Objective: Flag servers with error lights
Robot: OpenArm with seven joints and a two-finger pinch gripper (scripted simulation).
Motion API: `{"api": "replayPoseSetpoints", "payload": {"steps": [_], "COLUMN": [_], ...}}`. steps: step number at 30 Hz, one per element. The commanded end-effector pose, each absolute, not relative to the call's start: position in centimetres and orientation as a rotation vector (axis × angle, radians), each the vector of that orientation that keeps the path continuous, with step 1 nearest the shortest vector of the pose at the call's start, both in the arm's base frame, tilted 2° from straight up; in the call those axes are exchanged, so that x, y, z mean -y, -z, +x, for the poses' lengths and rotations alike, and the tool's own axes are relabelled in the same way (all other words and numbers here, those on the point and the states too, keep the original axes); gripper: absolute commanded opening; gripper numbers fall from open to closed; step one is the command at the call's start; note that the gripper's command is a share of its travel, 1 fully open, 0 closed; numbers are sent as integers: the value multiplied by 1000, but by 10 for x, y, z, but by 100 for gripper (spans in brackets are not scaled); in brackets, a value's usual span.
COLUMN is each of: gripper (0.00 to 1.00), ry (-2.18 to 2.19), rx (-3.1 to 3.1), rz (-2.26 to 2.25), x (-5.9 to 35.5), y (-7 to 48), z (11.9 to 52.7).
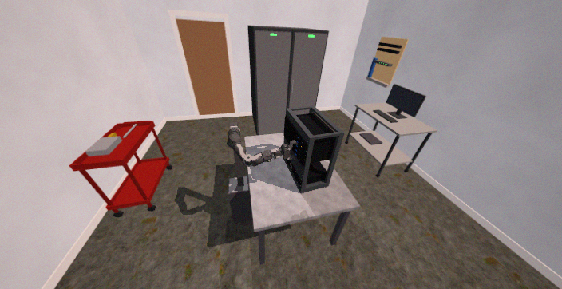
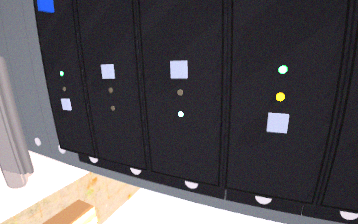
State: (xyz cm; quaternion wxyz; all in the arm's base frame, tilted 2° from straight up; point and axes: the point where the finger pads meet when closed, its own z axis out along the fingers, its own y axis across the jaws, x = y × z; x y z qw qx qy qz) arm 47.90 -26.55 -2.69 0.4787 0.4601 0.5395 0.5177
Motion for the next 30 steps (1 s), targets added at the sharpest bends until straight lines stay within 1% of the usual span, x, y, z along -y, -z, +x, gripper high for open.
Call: {"api": "replayPoseSetpoints", "payload": {"steps": [1,3,8,12,30], "gripper": [100,100,100,100,100], "ry": [-1261,-1262,-1260,-1261,-1261], "rx": [-1318,-1318,-1317,-1318,-1318], "rz": [1128,1126,1130,1128,1127], "x": [266,265,265,265,264], "y": [27,24,-11,-18,-18], "z": [479,479,479,479,479]}}
